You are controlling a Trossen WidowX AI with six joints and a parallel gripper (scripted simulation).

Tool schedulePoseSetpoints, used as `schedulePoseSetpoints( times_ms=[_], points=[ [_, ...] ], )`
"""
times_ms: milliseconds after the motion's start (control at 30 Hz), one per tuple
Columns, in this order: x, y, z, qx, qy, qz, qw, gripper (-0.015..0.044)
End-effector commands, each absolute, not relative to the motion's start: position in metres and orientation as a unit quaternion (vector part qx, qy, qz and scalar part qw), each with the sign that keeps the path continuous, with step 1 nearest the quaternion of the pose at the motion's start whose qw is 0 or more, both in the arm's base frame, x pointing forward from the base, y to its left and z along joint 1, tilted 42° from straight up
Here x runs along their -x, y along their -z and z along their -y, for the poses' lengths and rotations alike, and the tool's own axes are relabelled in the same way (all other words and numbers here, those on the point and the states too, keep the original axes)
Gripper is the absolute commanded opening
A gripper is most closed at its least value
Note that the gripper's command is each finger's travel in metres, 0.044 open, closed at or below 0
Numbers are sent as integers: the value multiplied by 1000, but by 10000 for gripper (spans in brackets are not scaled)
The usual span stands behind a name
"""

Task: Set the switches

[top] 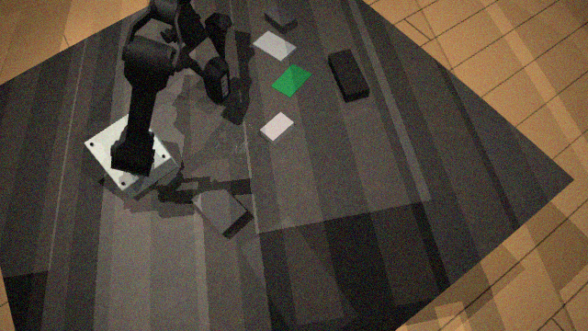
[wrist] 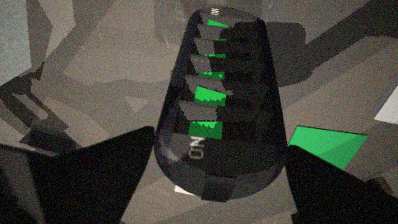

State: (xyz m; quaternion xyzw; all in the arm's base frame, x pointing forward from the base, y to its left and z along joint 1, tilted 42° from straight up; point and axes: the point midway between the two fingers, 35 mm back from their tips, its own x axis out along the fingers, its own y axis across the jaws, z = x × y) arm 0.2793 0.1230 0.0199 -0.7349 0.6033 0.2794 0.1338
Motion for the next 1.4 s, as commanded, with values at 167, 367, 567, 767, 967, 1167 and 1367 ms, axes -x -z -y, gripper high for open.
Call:
schedulePoseSetpoints(
  times_ms=[167, 367, 567, 767, 967, 1167, 1367],
  points=[
    [-277, -13, -130, 729, -289, -604, 145, 337],
    [-276, -11, -133, 727, -294, -603, 149, 338],
    [-274, -8, -137, 725, -299, -602, 153, 338],
    [-273, -5, -140, 723, -304, -601, 158, 338],
    [-272, -2, -143, 721, -309, -600, 162, 338],
    [-271, 1, -146, 718, -314, -598, 166, 338],
    [-270, 4, -150, 716, -319, -597, 170, 338]
  ],
)
